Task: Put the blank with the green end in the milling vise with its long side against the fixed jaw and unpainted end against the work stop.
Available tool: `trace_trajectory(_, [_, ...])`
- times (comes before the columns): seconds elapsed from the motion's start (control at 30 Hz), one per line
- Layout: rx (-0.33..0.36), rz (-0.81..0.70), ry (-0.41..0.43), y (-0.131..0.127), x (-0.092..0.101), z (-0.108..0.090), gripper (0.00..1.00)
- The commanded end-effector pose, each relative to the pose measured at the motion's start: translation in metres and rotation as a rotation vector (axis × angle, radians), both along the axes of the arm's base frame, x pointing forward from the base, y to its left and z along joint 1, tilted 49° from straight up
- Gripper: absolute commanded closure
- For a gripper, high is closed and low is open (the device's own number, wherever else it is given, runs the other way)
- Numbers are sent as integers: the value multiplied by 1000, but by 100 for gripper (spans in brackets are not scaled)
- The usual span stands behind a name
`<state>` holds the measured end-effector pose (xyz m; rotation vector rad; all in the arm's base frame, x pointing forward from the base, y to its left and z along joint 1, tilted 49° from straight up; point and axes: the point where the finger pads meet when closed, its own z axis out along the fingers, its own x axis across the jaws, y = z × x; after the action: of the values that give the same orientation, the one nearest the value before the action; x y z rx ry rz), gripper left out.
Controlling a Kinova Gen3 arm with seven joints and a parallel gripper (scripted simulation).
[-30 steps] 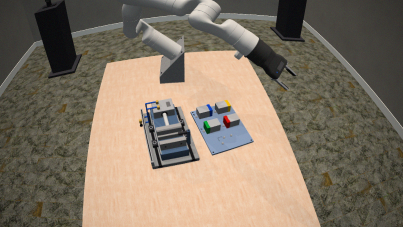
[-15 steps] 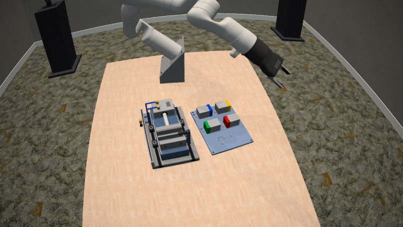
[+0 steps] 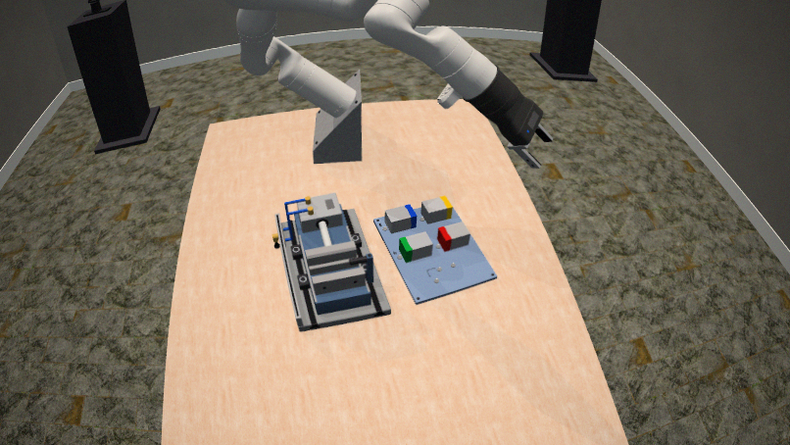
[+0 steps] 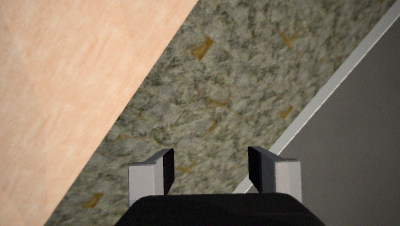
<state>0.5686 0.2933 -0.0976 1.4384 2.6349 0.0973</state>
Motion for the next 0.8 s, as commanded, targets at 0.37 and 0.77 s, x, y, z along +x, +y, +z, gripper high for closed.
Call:
trace_trajectory(0.37, [-83,116,80,-11,-20,12,0])
trace_trajectory(0.77, [-179,243,172,-25,-44,23,0])
